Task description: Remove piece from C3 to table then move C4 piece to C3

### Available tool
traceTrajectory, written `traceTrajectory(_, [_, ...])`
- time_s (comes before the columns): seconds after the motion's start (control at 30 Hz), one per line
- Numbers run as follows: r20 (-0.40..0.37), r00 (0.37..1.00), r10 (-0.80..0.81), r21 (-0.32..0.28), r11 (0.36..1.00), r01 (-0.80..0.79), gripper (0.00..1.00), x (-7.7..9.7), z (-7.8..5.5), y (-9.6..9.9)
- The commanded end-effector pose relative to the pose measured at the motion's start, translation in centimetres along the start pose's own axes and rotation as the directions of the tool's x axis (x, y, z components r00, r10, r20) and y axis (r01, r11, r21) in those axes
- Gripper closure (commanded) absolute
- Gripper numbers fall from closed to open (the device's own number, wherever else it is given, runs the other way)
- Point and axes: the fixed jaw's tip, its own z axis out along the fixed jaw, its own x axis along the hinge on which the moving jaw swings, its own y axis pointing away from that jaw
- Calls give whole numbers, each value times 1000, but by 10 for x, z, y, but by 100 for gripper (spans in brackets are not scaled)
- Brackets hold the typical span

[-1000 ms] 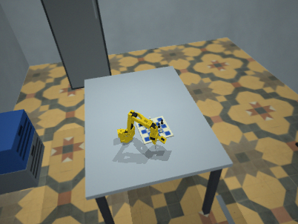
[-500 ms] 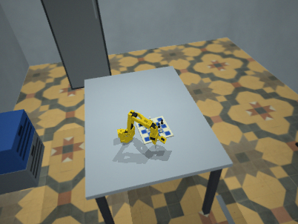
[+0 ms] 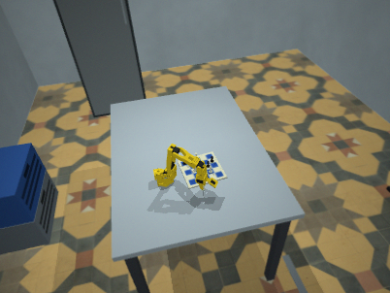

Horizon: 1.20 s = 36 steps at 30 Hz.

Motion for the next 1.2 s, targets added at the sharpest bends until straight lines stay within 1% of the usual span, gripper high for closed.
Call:
traceTrajectory(0.0, [-30,999,14,0,1000,-14,91,5,6,-1])
traceTrajectory(0.77, [-30,999,14,-1,1000,-14,91,5,5,2])
traceTrajectory(0.97, [-30,999,14,-1,1000,-14,91,5,2,2])
traceTrajectory(1.17, [-29,999,14,-1,1000,-14,91,5,-6,2])
